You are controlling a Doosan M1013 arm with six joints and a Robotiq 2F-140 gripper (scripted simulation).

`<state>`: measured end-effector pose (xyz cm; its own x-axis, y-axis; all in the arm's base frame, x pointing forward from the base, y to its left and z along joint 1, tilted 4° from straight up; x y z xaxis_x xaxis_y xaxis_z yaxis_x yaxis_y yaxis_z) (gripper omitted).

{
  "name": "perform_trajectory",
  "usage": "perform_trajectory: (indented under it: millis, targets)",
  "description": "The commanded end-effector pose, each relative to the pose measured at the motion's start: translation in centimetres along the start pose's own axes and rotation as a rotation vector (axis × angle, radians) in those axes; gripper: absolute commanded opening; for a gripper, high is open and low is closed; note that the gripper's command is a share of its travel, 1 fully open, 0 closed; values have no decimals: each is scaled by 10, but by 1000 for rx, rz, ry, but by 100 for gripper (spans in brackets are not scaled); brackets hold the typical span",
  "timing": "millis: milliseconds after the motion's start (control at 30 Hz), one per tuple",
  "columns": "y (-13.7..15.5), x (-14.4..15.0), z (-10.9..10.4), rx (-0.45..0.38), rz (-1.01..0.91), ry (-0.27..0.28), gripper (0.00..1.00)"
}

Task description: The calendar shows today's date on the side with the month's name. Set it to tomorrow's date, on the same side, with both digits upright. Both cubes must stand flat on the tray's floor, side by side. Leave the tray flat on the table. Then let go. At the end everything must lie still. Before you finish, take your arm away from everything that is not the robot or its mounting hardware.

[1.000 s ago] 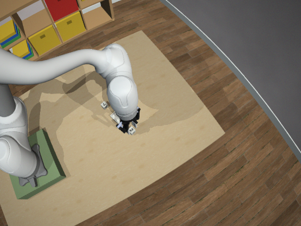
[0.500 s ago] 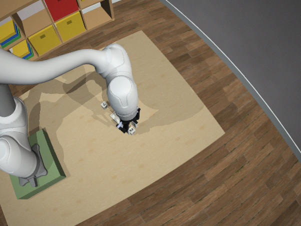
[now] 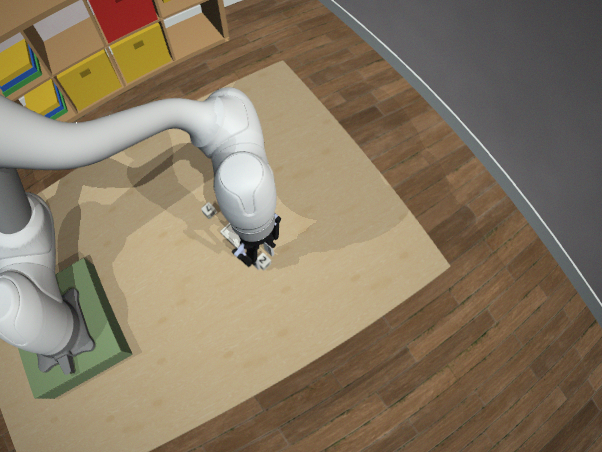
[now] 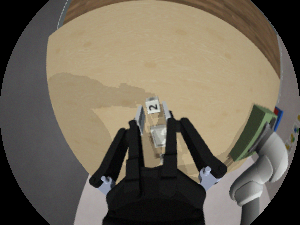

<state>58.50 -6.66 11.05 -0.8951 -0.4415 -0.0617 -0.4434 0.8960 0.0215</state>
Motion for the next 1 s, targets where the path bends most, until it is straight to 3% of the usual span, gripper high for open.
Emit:
perform_trajectory:
  millis: [0, 567, 967]
  targets:
    - [0, 0, 2, 0, 0, 0, 28]
    - [0, 0, 24, 0, 0, 0, 28]
    - [0, 0, 27, 0, 0, 0, 28]
Point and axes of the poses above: the point where the finger pads meet when closed, its own z axis out along the fingers, its own x axis across the jaws, y = z × x, the point moved 10 cm from there along -z, back along the fingers, and after that the axes turned 8 degrees about -z, right-handed, at the moved point
